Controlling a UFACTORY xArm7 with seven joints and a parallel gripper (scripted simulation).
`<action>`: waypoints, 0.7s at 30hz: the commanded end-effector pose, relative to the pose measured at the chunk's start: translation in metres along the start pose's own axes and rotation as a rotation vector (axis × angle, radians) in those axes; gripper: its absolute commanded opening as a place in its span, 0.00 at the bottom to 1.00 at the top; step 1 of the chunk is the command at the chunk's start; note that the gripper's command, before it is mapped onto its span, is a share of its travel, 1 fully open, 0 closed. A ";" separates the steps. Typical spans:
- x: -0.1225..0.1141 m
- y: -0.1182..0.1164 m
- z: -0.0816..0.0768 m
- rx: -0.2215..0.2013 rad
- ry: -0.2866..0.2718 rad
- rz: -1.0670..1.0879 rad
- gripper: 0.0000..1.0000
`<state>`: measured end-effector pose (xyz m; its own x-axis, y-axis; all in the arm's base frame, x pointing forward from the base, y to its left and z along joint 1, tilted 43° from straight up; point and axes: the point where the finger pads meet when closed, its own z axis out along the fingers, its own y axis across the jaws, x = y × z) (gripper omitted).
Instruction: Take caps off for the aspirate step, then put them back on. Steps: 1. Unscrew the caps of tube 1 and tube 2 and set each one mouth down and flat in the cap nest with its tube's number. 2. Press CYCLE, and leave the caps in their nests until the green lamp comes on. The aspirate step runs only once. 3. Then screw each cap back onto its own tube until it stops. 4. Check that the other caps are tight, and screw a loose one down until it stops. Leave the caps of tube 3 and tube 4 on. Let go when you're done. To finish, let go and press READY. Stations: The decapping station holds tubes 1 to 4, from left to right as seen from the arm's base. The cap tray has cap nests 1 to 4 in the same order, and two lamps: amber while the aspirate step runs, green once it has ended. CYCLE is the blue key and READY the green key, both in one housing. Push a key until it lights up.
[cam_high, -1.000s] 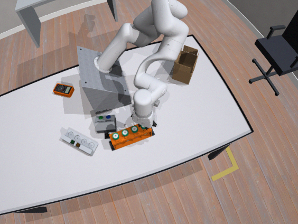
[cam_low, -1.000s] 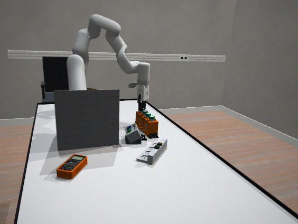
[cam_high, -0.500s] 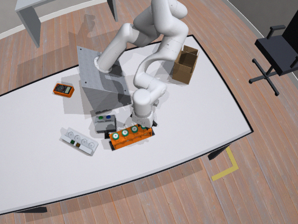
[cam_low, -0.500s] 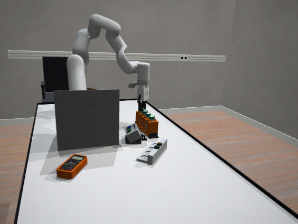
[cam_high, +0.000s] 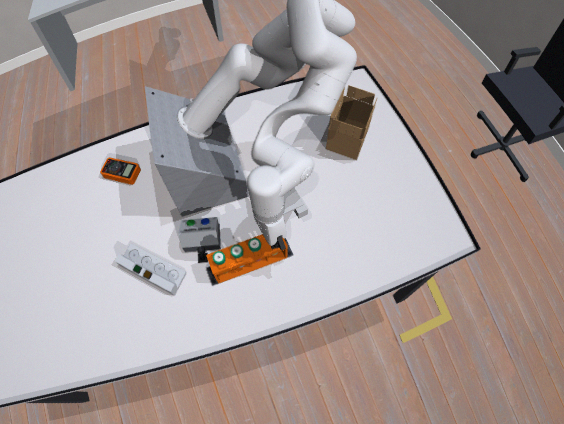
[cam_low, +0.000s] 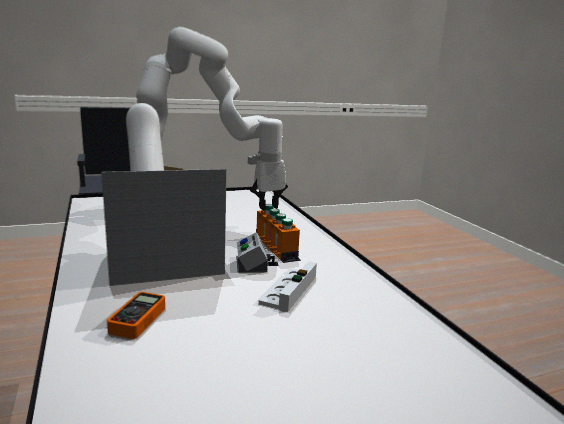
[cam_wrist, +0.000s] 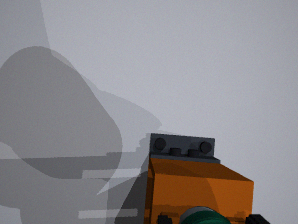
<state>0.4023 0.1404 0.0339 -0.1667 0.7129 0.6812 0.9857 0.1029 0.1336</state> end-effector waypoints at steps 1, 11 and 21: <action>-0.001 0.001 -0.002 0.022 -0.020 0.278 0.46; -0.001 0.001 -0.002 0.017 -0.025 0.773 0.46; -0.001 0.002 -0.002 0.017 -0.028 0.880 0.00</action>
<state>0.4026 0.1405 0.0343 0.6501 0.5565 0.5174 0.7599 -0.4772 -0.4414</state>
